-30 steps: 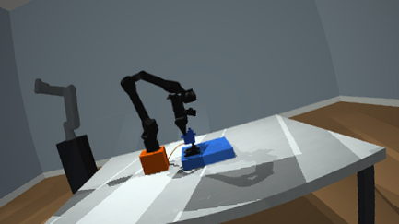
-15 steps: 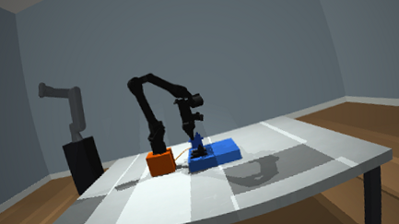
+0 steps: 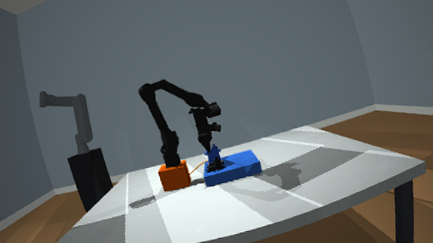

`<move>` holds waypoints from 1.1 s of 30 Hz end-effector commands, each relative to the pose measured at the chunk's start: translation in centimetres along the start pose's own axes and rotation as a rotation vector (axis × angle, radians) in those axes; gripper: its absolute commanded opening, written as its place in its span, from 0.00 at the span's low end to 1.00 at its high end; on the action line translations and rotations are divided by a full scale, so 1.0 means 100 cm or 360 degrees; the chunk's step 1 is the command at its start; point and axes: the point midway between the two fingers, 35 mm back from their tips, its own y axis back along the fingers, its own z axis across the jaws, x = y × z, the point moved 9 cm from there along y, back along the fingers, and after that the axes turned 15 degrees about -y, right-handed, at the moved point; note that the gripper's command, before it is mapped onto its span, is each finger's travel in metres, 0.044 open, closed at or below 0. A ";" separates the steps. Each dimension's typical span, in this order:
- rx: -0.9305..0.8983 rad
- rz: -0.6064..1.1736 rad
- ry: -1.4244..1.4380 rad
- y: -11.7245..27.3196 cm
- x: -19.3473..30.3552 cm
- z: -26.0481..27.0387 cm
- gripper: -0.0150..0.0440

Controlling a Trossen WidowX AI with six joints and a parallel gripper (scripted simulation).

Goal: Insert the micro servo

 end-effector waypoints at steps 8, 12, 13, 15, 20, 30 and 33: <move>-0.0001 0.0001 -0.0004 -0.010 0.000 0.000 0.25; -0.0001 0.0001 -0.0004 -0.012 0.000 0.000 0.25; -0.0001 0.0001 -0.0004 -0.013 0.000 0.000 0.25; -0.0001 0.0001 -0.0004 -0.015 0.000 0.000 0.25; -0.0001 0.0001 -0.0004 -0.019 0.000 0.000 0.25; -0.0001 0.0001 -0.0004 -0.027 0.000 0.000 0.25; -0.0001 0.0001 -0.0004 -0.029 0.000 0.000 0.25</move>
